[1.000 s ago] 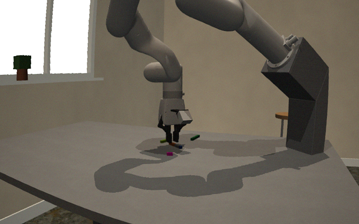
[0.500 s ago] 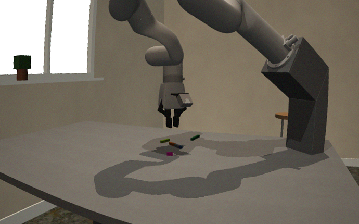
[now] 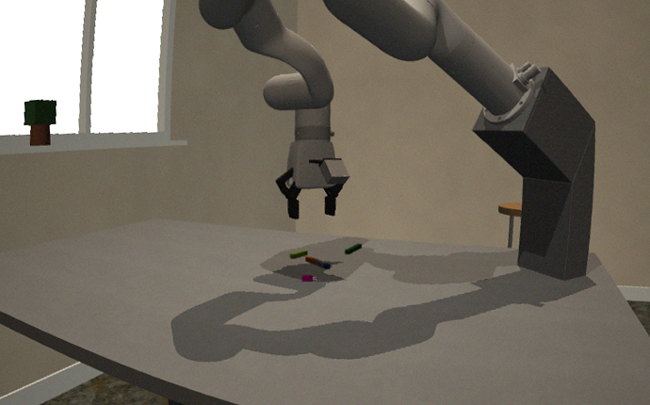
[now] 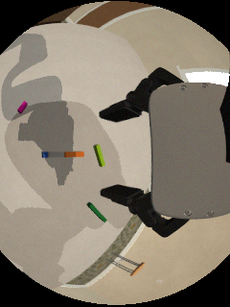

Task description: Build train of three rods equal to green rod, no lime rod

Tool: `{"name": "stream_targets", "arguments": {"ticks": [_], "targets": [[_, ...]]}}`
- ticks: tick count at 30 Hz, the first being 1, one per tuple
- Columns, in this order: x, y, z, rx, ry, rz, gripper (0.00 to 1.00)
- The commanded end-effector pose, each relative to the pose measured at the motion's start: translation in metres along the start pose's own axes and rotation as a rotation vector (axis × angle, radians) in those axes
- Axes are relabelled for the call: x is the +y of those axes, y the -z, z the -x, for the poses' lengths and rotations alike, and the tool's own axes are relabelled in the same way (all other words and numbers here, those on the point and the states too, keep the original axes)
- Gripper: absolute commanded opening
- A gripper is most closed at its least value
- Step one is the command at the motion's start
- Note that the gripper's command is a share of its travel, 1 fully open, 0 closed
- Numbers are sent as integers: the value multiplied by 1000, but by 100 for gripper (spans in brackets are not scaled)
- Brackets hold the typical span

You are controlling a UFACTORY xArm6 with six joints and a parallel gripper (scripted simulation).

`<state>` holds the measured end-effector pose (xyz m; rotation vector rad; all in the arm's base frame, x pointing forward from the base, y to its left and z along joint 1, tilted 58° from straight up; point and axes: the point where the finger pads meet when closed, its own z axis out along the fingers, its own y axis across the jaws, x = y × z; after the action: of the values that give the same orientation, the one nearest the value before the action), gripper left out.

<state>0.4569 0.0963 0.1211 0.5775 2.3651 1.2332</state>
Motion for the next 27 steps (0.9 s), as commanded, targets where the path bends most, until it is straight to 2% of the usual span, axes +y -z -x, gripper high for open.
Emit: {"name": "stream_targets", "arguments": {"ticks": [1, 17, 21, 27], "targets": [[0, 1, 1, -2, 0, 0, 100], [0, 3, 1, -2, 0, 0, 100], [0, 12, 1, -2, 0, 0, 100], [0, 40, 1, -2, 0, 0, 100]]}}
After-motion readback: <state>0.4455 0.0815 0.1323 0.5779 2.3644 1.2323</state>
